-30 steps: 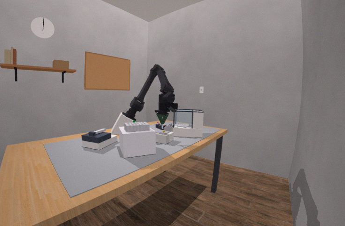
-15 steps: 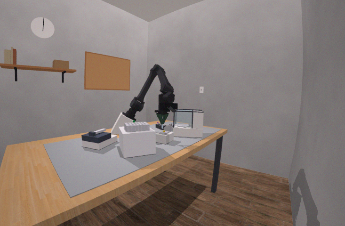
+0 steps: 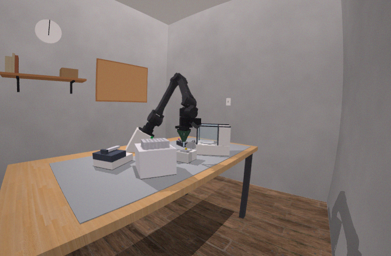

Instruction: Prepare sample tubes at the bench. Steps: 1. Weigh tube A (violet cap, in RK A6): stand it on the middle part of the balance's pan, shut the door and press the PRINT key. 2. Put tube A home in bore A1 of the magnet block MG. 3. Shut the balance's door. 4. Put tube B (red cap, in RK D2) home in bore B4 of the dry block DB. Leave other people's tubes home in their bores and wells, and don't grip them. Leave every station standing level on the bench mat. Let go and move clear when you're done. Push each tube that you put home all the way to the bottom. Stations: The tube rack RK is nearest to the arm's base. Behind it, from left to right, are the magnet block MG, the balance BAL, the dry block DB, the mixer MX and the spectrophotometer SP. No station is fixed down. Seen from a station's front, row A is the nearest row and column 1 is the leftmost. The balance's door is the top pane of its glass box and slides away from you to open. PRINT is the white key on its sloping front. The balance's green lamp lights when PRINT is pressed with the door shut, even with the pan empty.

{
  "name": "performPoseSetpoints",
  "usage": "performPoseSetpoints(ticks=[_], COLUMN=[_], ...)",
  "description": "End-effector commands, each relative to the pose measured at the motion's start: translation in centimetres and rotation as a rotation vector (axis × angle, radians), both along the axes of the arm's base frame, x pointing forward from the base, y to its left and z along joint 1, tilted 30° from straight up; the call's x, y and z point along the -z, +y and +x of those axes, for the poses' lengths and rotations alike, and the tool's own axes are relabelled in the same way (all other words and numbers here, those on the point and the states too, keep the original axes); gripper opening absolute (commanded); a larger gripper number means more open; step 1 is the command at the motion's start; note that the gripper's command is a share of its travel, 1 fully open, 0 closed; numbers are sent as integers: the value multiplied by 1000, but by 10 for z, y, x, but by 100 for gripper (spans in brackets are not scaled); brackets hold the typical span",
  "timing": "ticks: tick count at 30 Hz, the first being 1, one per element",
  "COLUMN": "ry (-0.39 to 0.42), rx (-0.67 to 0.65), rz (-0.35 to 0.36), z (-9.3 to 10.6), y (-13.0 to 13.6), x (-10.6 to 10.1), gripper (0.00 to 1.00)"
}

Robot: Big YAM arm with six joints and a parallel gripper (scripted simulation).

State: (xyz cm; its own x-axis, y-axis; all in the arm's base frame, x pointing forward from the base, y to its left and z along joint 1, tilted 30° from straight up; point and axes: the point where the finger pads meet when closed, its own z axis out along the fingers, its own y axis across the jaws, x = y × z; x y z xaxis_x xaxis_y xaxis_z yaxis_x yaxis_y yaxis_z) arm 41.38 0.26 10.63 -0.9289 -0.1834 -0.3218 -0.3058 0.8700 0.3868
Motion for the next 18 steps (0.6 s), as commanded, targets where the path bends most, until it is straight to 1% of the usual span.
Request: performPoseSetpoints(ticks=[1,3,9,11,13,14,17,18], ry=[-12,4,4,-15,-21,-28,-28,-34], rx=[0,0,0,5,14,6,6,14], rz=[-2,0,0,-2,-4,-5,-5,-6], z=[11,6,8,16,18,16,16,22], y=[4,7,11,8,4,3,3,3], x=[3,12,20,14,11,6,6,6], gripper=[9,9,9,9,9,9,9,9])
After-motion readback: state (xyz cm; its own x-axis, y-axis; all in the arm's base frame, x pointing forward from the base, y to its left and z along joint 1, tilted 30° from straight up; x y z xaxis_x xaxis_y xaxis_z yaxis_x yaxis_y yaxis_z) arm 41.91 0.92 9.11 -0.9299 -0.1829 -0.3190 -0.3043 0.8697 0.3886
